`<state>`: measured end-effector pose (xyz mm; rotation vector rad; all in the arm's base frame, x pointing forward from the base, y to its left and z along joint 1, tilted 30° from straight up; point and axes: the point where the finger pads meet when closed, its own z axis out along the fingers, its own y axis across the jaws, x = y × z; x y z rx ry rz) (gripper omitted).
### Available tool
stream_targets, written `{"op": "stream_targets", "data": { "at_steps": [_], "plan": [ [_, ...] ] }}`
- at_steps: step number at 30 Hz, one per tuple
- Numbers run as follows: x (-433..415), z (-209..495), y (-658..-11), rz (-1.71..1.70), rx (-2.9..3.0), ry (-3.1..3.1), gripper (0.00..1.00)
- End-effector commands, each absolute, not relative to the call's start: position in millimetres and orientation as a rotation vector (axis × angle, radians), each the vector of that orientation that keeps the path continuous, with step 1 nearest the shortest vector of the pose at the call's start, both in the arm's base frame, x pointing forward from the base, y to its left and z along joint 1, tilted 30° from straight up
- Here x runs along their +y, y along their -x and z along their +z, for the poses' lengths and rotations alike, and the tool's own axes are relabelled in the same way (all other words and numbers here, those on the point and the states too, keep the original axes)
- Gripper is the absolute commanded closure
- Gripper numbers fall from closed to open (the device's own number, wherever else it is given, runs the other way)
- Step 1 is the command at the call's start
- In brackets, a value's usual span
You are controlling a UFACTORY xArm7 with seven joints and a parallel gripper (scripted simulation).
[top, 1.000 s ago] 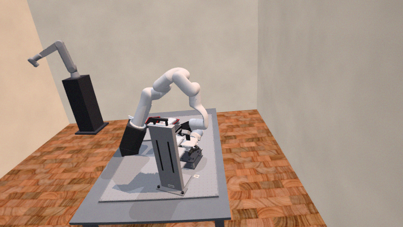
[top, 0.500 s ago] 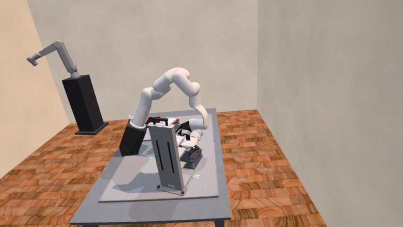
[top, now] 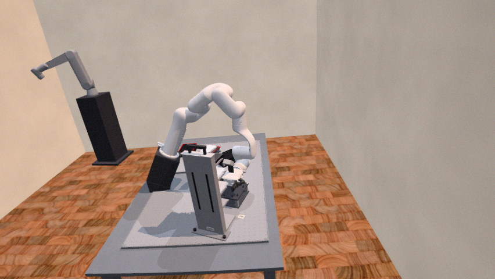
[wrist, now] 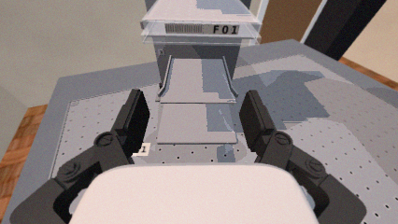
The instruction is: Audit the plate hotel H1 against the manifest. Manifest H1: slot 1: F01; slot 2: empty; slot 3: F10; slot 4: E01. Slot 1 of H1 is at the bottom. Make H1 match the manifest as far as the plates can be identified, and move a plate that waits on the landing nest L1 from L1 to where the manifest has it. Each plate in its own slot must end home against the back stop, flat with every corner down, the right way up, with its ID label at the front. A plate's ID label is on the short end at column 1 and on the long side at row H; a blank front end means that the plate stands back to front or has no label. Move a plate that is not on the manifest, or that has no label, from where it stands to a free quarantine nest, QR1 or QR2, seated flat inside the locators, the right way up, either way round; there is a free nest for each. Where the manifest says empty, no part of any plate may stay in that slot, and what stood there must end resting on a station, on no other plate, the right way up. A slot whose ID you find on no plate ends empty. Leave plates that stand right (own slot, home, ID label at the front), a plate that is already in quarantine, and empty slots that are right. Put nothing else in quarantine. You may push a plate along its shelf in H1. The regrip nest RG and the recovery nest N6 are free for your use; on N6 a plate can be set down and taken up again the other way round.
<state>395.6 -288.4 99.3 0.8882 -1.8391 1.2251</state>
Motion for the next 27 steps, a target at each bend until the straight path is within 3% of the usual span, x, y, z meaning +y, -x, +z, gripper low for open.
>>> {"op": "stream_targets", "data": {
  "at_steps": [1,27],
  "plan": [
    [-289.1,100.5,-395.7,1.227,-1.840,-0.885,0.00],
    [-273.4,104.9,-399.1,1.227,-1.840,-0.885,0.00]
  ]
}}
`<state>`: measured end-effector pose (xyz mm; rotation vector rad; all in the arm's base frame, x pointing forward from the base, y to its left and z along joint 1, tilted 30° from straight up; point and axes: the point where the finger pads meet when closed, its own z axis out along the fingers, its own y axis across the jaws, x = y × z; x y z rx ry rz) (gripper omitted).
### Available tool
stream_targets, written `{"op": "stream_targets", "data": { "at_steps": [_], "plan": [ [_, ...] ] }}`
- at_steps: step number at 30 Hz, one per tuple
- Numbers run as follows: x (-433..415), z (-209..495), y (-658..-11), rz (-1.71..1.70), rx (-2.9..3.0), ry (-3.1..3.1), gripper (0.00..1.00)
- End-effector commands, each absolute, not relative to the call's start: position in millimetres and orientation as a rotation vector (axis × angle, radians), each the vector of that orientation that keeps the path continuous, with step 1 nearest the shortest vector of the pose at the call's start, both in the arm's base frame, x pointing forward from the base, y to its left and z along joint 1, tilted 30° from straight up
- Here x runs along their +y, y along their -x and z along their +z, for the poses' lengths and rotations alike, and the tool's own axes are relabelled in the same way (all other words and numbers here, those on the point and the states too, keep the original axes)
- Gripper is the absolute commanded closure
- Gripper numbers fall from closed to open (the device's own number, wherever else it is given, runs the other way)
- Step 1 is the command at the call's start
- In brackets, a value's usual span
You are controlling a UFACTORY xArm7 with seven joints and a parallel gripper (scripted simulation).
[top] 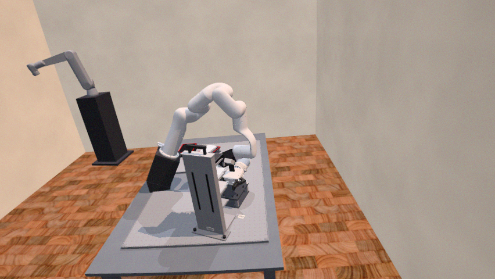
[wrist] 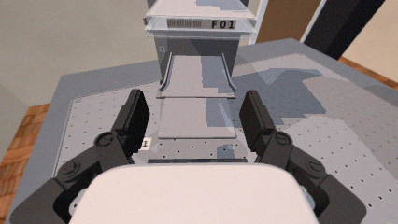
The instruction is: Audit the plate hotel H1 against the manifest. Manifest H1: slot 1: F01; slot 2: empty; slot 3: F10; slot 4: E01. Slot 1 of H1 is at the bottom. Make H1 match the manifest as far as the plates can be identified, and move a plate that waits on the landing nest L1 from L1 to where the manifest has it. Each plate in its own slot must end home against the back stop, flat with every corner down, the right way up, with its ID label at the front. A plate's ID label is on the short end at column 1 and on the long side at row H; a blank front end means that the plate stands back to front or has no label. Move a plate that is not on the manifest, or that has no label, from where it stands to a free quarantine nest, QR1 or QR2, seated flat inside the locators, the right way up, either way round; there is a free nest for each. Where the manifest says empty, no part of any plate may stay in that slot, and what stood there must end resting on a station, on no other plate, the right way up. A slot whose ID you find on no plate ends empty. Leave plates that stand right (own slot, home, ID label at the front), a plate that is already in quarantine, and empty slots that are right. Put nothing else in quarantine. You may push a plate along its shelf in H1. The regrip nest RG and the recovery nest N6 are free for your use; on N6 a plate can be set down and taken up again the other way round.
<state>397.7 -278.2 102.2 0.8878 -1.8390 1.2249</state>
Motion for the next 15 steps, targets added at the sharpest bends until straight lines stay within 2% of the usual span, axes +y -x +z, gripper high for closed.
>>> {"op": "stream_targets", "data": {
  "at_steps": [1,15],
  "plan": [
    [-271.8,105.4,-399.4,1.227,-1.840,-0.885,0.00],
    [-252.9,110.7,-403.5,1.227,-1.840,-0.885,0.00]
  ]
}}
